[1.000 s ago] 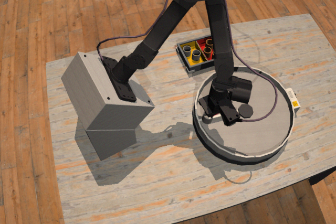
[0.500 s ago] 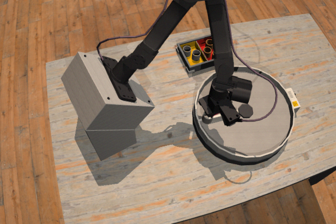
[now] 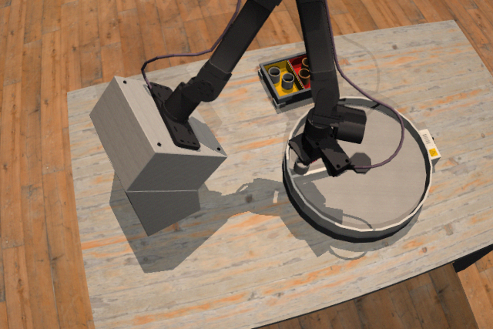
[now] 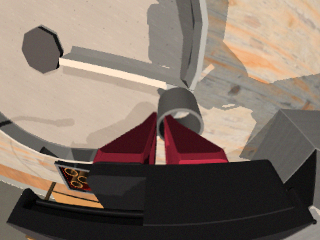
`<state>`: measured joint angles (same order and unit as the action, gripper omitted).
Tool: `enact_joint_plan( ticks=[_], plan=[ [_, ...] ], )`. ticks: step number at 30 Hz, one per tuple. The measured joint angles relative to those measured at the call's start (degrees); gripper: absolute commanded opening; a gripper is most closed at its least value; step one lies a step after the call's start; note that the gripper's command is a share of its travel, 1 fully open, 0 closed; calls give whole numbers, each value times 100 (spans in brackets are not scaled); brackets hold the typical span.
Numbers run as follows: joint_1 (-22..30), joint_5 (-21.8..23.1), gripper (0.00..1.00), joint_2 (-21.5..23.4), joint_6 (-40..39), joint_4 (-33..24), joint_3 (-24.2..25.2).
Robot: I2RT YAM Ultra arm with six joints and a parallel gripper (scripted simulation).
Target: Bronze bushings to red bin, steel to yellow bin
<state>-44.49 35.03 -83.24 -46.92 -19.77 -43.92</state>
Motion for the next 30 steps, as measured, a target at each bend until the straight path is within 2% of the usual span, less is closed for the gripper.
enact_joint_plan(
  ticks=[6,15,19,30],
  plan=[
    [350,-173,0,358,162,59,212],
    [1349,-614,0,1119,461,72,509],
    [1663,-861,0,1296,549,66,520],
    [3383,-1862,0,1834,898,-42,481]
  ],
)
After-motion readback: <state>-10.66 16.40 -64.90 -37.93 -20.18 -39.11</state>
